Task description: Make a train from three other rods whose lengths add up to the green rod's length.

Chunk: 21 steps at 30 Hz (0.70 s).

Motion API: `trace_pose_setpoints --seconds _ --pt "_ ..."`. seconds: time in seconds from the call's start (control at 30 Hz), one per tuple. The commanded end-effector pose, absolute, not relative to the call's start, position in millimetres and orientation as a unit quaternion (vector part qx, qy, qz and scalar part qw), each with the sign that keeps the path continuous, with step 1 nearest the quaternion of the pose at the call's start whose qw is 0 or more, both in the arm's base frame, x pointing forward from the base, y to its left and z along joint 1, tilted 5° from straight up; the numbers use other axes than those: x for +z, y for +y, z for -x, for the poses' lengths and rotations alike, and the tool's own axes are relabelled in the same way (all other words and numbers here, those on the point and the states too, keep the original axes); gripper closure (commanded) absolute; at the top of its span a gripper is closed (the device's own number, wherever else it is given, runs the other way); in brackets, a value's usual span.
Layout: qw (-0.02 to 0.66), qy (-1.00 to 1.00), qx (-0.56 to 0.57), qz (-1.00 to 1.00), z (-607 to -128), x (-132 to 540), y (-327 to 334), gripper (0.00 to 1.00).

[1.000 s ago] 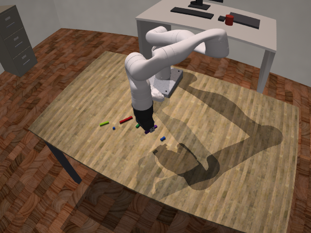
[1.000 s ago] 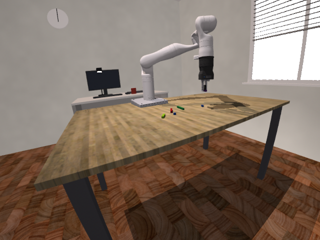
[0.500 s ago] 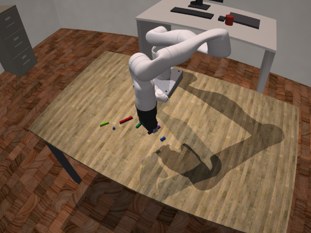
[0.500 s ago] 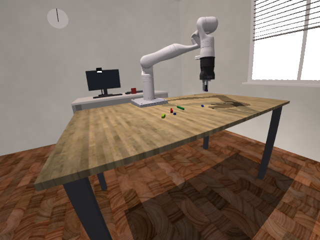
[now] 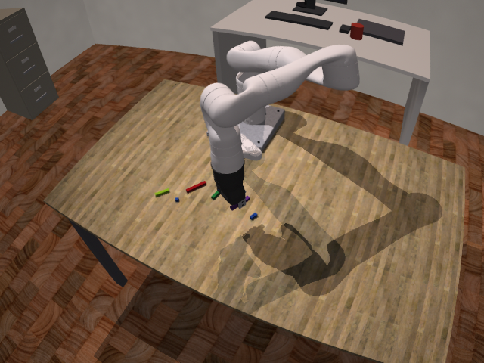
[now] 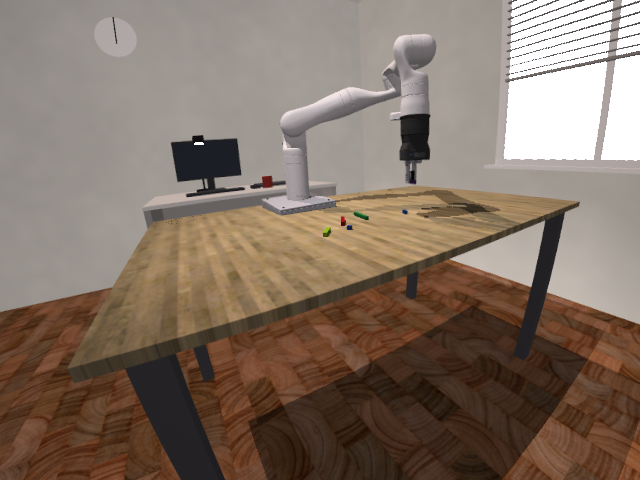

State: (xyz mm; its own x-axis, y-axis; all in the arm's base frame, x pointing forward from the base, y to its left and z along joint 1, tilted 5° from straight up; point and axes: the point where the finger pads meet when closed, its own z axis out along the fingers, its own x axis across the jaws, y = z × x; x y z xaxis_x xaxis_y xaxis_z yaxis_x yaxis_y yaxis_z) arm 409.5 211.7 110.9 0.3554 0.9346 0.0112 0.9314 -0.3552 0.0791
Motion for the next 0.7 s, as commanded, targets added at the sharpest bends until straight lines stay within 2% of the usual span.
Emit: trace_pose_setpoints --seconds 0.0,0.67 --pt "0.03 0.567 0.027 -0.823 -410 107 211 0.76" --pt "0.03 0.567 0.027 -0.823 -416 38 211 0.76"
